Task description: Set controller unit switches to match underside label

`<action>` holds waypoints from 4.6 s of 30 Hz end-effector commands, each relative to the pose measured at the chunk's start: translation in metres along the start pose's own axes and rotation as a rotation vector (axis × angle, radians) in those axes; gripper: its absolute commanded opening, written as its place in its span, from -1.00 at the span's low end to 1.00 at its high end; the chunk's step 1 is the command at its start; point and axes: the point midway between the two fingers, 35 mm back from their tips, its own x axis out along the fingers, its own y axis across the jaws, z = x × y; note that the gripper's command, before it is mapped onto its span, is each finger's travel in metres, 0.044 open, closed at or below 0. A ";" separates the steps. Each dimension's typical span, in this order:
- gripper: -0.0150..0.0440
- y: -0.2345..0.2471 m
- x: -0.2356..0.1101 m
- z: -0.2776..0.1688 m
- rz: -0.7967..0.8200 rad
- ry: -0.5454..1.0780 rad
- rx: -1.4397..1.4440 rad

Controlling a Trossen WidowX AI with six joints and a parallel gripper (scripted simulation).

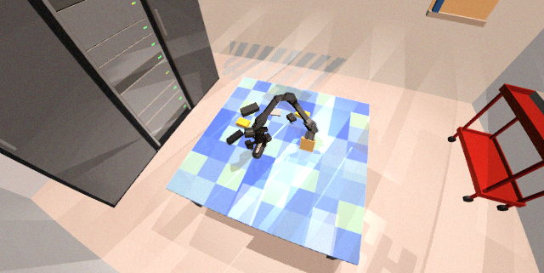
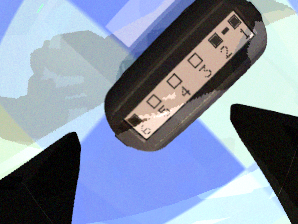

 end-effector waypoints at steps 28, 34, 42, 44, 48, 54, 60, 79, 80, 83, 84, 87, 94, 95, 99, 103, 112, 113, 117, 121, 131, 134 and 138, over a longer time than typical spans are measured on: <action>1.00 0.025 0.004 -0.013 -0.212 0.011 0.886; 1.00 0.024 0.014 -0.013 -0.212 0.011 0.884; 1.00 0.022 0.027 -0.014 -0.212 0.010 0.884; 1.00 0.021 0.030 -0.015 -0.212 0.010 0.885; 1.00 0.020 0.037 -0.015 -0.212 0.010 0.885; 1.00 0.018 0.046 -0.016 -0.212 0.009 0.885; 1.00 0.015 0.056 -0.017 -0.212 0.008 0.886; 0.61 0.014 0.063 -0.018 -0.212 0.008 0.886; 0.61 0.014 0.063 -0.018 -0.212 0.008 0.886; 0.61 0.014 0.063 -0.018 -0.212 0.008 0.886; 0.61 0.014 0.063 -0.018 -0.212 0.008 0.886; 0.61 0.014 0.062 -0.018 -0.212 0.008 0.886; 0.65 0.013 0.056 -0.016 -0.212 0.008 0.886; 0.65 0.013 0.056 -0.016 -0.212 0.008 0.886; 0.65 0.013 0.055 -0.016 -0.212 0.008 0.886; 0.65 0.013 0.053 -0.015 -0.212 0.008 0.886; 0.65 0.013 0.048 -0.014 -0.212 0.008 0.886; 0.65 0.013 0.047 -0.014 -0.212 0.008 0.886; 0.65 0.013 0.044 -0.013 -0.212 0.008 0.886; 0.65 0.012 0.041 -0.012 -0.212 0.008 0.886; 0.65 0.011 0.033 -0.009 -0.212 0.009 0.886; 0.65 0.011 0.031 -0.008 -0.212 0.009 0.886; 0.65 0.010 0.029 -0.007 -0.212 0.009 0.886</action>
